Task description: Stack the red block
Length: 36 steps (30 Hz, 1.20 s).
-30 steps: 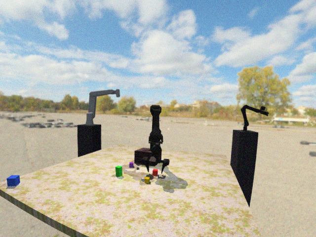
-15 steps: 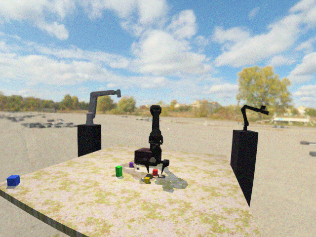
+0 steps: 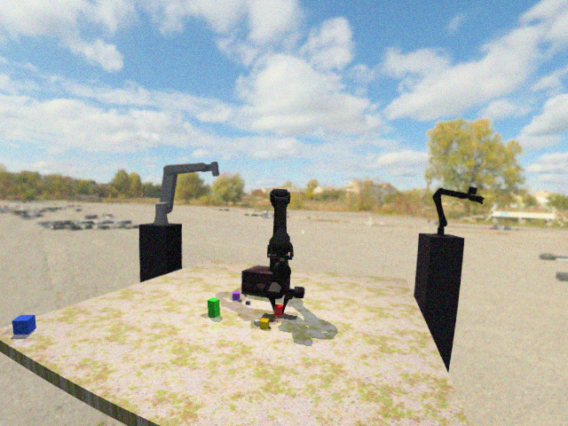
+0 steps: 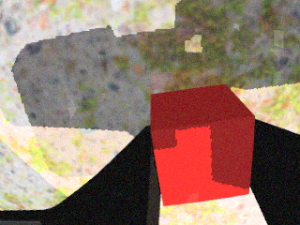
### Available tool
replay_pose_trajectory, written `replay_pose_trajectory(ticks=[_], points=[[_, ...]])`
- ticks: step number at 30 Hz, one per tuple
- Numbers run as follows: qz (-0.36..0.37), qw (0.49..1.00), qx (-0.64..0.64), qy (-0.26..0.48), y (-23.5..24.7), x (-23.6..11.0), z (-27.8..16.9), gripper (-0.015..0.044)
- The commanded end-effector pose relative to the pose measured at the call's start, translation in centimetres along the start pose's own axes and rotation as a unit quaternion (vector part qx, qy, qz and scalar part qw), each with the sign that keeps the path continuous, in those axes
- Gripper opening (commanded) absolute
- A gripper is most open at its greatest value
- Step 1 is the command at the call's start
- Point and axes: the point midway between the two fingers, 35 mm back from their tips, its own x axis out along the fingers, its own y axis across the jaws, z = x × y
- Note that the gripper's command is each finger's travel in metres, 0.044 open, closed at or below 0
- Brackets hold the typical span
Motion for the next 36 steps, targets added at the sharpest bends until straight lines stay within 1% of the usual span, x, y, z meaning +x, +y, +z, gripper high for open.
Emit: replay_pose_trajectory(ticks=[1, 5, 8, 12, 32, 36], points=[[0.000, 1.000, 0.002, 0.000, 0.0, 0.0, 0.0, 0.0098], [0.000, 1.000, 0.002, 0.000, 0.0, 0.0, 0.0, 0.0072], [0.001, 1.000, 0.001, 0.000, 0.0, -0.5, 0.0, 0.0000], [0.002, 1.000, 0.001, 0.000, 0.0, -1.9, 0.1, 0.0000], [0.003, 1.000, 0.000, 0.000, 0.0, -11.6, 0.1, 0.0000], [0.003, 1.000, 0.000, 0.000, 0.0, -12.0, 0.1, 0.0000]])
